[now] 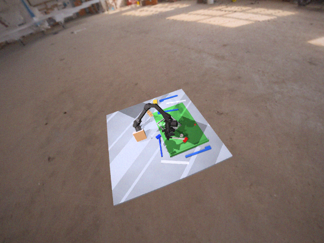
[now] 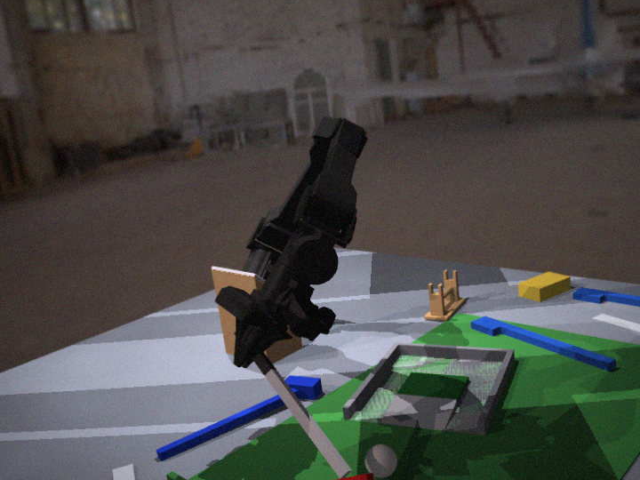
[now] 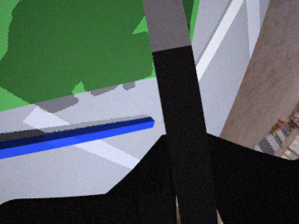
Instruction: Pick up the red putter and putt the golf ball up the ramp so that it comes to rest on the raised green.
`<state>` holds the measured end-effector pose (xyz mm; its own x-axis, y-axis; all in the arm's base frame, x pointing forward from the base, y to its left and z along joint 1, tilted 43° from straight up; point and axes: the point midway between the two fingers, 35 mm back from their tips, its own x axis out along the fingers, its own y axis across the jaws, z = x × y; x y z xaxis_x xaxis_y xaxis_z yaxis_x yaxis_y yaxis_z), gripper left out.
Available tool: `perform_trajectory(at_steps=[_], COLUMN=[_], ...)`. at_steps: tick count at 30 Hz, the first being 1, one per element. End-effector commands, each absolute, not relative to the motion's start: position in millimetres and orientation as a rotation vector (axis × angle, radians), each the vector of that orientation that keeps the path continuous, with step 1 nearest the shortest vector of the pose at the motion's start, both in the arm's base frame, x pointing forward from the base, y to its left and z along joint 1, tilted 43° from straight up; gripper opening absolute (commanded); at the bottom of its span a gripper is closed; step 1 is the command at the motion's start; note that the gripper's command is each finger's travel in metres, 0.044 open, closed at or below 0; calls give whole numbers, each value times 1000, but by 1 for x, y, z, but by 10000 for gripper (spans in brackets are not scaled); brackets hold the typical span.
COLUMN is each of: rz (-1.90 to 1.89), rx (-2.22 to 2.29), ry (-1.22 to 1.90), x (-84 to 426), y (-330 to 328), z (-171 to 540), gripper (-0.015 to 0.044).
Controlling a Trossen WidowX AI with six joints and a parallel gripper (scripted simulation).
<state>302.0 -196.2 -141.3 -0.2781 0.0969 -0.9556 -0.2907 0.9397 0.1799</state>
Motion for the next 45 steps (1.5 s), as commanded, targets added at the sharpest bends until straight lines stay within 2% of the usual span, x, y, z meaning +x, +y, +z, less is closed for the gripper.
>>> perform_trajectory(at_steps=[1, 8, 24, 45], rz=[383, 387, 386, 395], rx=[-150, -149, -149, -144], ry=[1806, 1809, 1812, 1817], x=[295, 257, 245, 244], y=[-165, -107, -122, -119], z=[-109, -63, 3, -3], gripper=[0, 0, 0, 0])
